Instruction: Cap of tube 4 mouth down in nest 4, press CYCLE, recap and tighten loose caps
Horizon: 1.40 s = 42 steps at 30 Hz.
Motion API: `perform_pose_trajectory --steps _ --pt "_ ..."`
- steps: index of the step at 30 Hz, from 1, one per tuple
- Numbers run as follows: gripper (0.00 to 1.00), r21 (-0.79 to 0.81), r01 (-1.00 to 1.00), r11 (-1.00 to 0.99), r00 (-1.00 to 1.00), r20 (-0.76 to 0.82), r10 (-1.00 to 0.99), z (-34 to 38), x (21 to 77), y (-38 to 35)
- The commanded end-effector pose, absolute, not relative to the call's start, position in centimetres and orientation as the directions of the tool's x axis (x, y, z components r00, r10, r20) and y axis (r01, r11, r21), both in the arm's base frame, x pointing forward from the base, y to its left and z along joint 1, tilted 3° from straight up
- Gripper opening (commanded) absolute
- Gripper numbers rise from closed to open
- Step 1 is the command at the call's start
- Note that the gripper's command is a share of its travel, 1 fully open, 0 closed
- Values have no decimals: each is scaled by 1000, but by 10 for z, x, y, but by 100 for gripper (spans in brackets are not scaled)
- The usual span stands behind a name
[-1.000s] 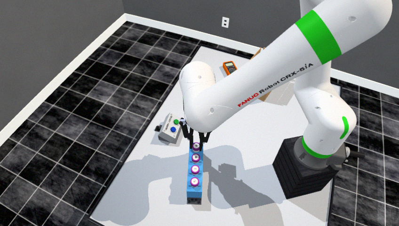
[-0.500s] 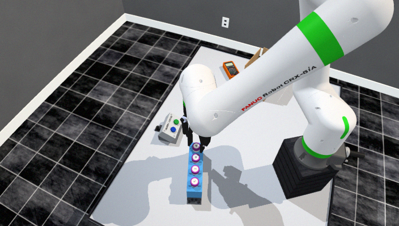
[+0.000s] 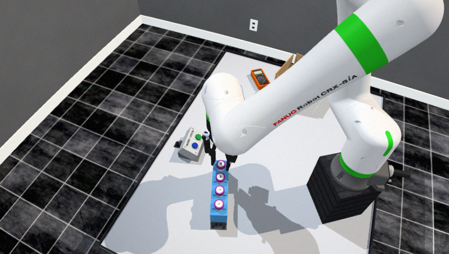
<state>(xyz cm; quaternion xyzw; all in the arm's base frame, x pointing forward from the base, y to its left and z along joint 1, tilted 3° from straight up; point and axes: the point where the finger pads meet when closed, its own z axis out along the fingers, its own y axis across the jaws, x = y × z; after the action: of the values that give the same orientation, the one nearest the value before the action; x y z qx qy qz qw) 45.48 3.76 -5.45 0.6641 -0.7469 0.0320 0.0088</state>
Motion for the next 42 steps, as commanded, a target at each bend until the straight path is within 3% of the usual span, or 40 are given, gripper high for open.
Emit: perform_pose_trajectory --steps 1,17,22,27,28,42 --pt "41 -26 -999 -26 25 51 -998 -54 455 38" --pt "41 8 -811 -585 585 57 -809 -54 455 38" --pt "41 14 -735 -678 678 55 -733 -54 455 38" --pt "41 15 -730 -683 683 55 -729 -54 455 38" --pt "30 15 -730 -683 683 55 -729 -54 455 38" --pt "30 15 -730 -683 683 55 -729 -54 455 38"
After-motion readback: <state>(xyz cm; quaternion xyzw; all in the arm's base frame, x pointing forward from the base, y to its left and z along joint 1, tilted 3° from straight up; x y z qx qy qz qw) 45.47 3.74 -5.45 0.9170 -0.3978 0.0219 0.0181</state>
